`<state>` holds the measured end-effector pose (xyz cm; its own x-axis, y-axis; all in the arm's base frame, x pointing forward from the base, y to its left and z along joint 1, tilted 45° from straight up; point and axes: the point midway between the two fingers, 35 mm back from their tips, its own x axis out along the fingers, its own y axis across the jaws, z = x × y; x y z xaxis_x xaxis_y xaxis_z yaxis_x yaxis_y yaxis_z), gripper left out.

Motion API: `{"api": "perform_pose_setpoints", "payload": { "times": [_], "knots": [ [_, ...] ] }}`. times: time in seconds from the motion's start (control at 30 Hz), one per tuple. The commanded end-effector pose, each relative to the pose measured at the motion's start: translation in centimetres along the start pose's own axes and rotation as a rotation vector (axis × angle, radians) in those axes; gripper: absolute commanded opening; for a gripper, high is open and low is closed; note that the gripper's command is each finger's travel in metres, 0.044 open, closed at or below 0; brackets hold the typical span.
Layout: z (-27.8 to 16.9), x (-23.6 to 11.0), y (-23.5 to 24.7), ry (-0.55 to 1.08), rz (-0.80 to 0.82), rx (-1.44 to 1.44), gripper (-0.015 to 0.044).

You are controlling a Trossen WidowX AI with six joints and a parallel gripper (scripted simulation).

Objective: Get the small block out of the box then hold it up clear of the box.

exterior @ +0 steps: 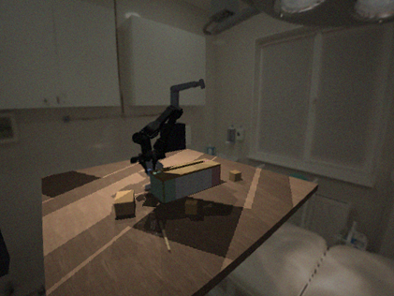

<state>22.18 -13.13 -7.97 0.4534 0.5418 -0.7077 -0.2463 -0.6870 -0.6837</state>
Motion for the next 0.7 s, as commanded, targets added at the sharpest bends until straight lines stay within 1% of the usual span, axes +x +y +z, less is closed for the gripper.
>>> {"api": "perform_pose_setpoints", "payload": {
  "times": [0.0,0.33,0.67],
  "knots": [
    [-1.2,-2.2,0.0,0.026,0.053,0.082,0.0000],
    [-2.2,-6.5,-0.7,0.072,0.142,0.282,0.0000],
    [-2.3,-6.6,-0.7,0.073,0.144,0.286,0.0000]
  ]
}}
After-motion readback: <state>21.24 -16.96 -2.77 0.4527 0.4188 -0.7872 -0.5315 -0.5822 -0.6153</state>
